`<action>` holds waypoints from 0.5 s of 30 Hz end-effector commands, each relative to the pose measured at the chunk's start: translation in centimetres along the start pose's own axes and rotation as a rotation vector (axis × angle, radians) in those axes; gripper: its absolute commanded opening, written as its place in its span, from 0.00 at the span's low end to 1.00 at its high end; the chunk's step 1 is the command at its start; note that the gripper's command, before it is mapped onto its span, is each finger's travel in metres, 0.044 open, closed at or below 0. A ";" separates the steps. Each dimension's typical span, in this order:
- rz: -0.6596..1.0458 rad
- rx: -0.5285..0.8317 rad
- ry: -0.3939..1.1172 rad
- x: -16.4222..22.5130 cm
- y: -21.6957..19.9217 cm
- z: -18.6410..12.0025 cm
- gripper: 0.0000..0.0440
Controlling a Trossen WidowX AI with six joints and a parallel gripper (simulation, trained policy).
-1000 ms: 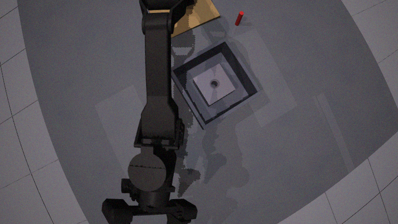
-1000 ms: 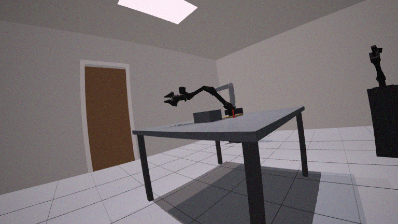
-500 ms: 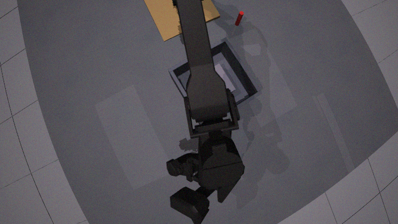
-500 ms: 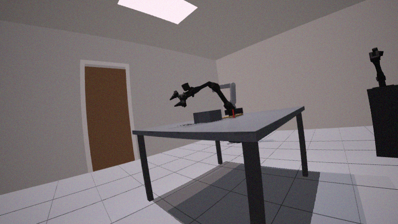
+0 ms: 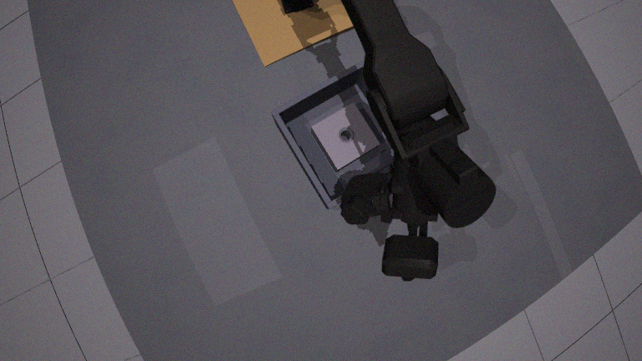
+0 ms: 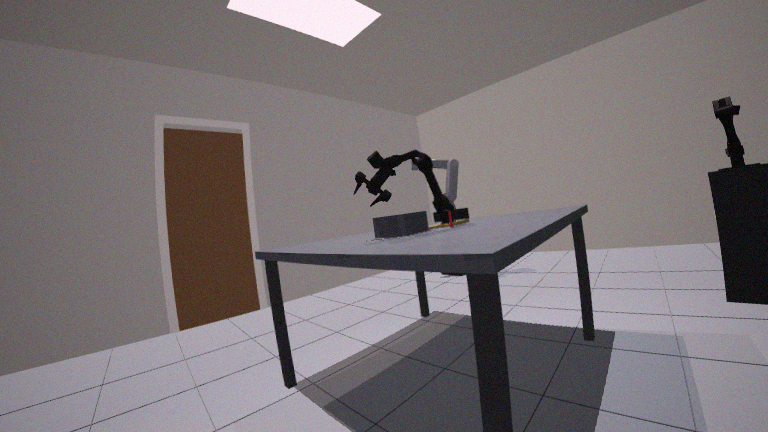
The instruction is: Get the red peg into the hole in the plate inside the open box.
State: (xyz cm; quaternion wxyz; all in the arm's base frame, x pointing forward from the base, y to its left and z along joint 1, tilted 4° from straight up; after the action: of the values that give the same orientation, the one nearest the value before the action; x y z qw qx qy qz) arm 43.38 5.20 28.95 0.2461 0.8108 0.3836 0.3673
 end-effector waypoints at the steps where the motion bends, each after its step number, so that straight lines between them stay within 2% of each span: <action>1: -0.088 0.085 -0.016 0.6 -2.2 -1.6 1.00; 15: -0.448 0.415 -0.015 1.5 -10.0 -9.4 1.00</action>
State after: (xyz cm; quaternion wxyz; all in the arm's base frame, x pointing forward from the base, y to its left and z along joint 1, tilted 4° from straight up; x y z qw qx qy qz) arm 33.94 12.55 28.72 0.1686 0.7569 0.5862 0.2346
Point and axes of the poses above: the point midway between the two fingers, 35 mm back from their tips, its own z axis out along the fingers, its own y axis across the jaws, x = y × z, the point moved 10 cm from there along -z, back along the fingers, and after that the axes turned 12 degrees about z, right-handed, at the moved point
